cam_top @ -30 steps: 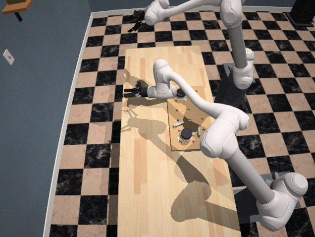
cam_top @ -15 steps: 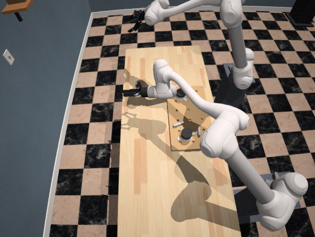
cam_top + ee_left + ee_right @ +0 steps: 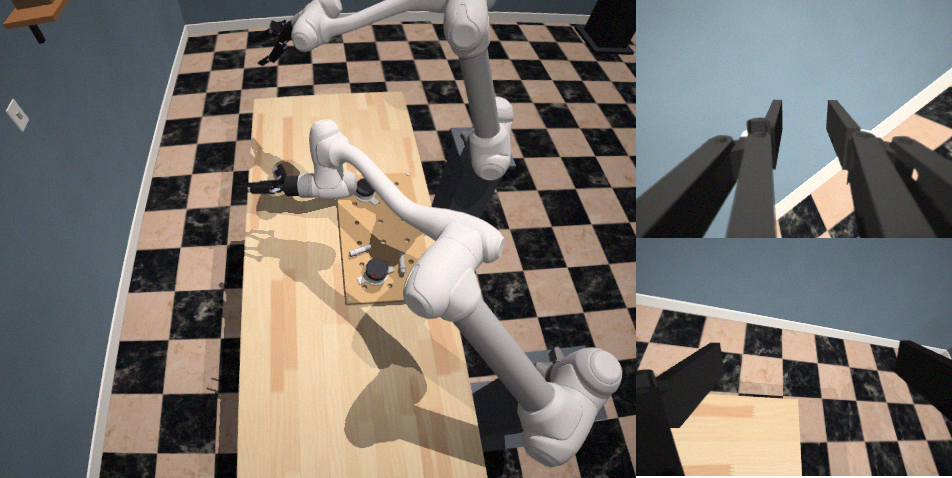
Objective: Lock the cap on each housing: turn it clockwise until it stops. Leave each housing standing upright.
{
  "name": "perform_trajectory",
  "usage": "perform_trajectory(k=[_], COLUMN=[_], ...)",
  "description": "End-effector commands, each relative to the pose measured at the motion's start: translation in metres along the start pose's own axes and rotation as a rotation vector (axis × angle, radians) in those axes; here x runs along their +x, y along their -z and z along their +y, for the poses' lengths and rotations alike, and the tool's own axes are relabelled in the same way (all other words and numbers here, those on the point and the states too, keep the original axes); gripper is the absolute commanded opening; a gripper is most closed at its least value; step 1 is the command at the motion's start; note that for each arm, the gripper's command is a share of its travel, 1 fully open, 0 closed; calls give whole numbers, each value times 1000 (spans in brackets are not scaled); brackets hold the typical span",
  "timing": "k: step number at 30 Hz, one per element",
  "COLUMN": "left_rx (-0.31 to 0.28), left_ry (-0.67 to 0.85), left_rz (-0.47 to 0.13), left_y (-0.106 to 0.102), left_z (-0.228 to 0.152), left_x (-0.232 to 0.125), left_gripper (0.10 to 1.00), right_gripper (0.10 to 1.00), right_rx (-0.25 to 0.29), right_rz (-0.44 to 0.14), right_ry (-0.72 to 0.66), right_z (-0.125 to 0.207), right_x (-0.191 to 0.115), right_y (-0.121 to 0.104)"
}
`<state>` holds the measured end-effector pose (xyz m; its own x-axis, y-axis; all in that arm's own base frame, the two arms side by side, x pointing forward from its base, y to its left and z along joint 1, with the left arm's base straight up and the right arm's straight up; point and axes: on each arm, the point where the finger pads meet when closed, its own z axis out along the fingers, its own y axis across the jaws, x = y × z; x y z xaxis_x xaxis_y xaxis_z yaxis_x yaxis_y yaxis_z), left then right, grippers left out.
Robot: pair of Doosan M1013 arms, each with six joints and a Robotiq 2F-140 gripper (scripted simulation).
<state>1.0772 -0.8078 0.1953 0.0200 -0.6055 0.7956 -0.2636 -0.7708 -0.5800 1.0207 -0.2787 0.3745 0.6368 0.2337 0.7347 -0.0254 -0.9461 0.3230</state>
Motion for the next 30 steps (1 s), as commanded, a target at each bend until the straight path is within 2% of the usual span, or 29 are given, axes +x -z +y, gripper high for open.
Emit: perform_trajectory(k=[1, 9, 16, 18, 24, 26, 30], left_rx=[1, -6, -68, -62, -94, -94, -129], left_ry=[1, -8, -87, -80, -121, -121, -167], left_rz=[2, -9, -99, -91, -140, -140, -193], left_y=[0, 5, 44, 40, 61, 61, 82], left_z=[-1, -1, 2, 2, 3, 3, 5], left_x=[2, 0, -14, -12, -20, -20, -29], left_gripper=[339, 339, 339, 339, 339, 339, 339], right_gripper=[1000, 1000, 1000, 1000, 1000, 1000, 1000], right_rx=[0, 2, 21, 21, 32, 32, 43], right_rz=[1, -5, -59, -60, -89, -89, -120], right_ry=[0, -1, -8, -8, -12, -12, -17], right_z=[0, -1, -19, -19, -28, -28, -37], right_x=[1, 0, -13, -13, -20, -20, -28], right_y=[1, 3, 23, 24, 34, 34, 45])
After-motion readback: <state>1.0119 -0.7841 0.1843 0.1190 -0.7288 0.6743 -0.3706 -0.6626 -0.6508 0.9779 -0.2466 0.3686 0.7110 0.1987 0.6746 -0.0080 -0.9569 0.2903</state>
